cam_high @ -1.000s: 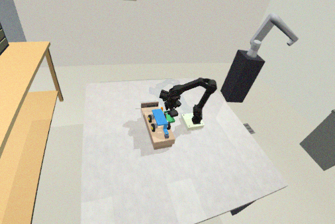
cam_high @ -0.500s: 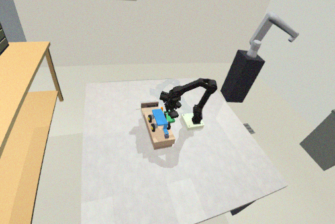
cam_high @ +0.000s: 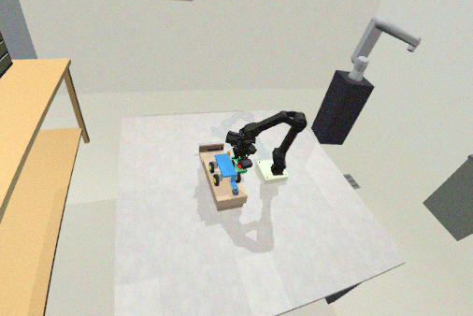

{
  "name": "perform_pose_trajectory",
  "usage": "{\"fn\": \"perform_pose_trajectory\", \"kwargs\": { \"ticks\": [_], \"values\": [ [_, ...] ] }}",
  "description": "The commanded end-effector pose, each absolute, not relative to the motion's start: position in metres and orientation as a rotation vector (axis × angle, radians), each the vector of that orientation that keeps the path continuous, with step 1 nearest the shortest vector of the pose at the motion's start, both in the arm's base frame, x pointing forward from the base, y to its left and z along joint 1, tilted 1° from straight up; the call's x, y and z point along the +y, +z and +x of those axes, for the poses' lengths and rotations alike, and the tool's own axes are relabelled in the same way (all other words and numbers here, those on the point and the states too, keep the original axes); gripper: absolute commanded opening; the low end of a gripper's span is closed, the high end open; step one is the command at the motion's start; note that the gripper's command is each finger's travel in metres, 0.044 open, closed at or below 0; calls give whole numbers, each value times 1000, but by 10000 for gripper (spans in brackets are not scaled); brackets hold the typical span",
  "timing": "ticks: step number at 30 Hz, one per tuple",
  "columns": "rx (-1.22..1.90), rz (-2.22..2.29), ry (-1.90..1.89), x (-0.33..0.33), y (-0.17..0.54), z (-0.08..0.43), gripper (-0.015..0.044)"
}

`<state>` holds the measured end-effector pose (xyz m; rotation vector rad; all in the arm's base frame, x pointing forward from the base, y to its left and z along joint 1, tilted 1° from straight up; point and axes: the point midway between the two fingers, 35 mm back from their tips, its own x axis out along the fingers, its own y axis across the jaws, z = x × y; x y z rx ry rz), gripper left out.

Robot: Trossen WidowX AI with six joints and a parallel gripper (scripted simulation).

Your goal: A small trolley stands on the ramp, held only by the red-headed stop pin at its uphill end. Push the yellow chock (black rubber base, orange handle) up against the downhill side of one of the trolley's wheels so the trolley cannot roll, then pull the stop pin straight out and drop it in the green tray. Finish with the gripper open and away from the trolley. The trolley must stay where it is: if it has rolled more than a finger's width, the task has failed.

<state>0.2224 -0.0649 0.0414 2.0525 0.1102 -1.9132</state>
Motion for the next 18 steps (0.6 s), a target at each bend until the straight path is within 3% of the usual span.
{"fn": "perform_pose_trajectory", "kwargs": {
  "ticks": [1,18],
  "values": [
    [104,2051,-1917,-63,39,221,190],
    [104,2052,-1918,-56,32,219,190]
  ]
}}
